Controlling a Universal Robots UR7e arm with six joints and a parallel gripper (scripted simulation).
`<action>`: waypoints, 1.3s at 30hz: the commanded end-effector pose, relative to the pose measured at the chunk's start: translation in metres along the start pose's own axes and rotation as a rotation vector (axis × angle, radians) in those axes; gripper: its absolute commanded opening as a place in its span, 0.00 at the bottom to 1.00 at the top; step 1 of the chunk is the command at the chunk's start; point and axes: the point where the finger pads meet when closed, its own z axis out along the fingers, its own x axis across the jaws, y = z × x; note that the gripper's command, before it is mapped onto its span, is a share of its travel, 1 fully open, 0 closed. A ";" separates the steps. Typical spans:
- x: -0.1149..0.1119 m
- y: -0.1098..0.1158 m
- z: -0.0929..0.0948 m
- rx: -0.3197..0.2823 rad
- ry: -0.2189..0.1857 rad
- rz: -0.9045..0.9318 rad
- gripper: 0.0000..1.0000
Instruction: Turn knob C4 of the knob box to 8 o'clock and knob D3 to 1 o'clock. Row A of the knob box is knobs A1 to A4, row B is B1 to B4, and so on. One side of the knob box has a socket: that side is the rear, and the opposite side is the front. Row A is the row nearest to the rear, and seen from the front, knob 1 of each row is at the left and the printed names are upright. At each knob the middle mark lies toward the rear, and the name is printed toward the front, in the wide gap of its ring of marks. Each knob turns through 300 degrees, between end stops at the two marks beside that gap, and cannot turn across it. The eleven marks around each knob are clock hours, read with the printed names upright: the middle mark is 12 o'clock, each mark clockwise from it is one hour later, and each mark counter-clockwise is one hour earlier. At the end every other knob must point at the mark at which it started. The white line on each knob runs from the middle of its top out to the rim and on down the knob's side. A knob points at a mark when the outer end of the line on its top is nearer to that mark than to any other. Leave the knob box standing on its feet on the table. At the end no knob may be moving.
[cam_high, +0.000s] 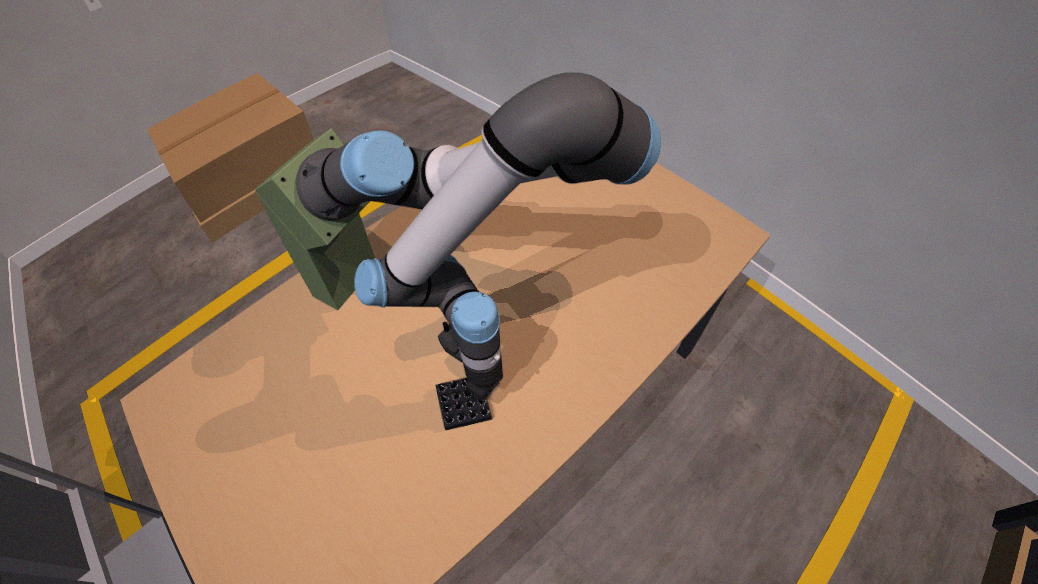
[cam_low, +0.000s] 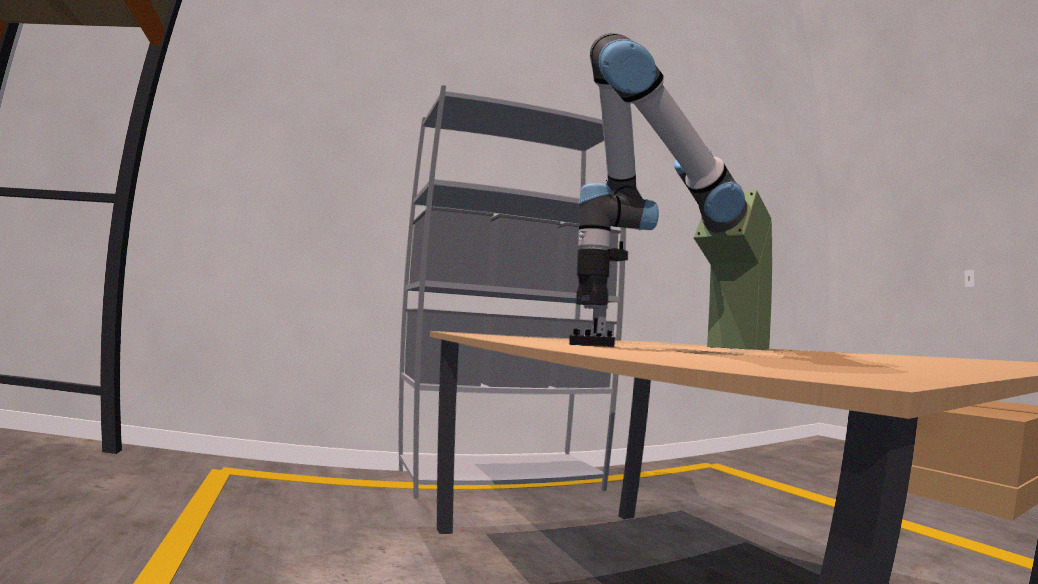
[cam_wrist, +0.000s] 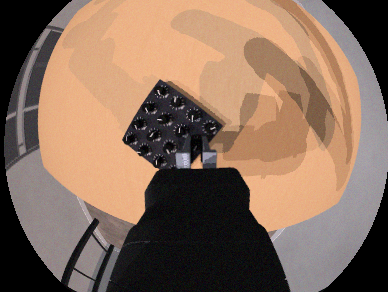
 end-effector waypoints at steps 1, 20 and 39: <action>-0.001 0.001 0.000 -0.004 -0.005 0.156 0.30; 0.000 0.000 0.000 -0.003 -0.004 0.485 0.30; 0.000 -0.001 0.000 -0.003 -0.004 0.684 0.30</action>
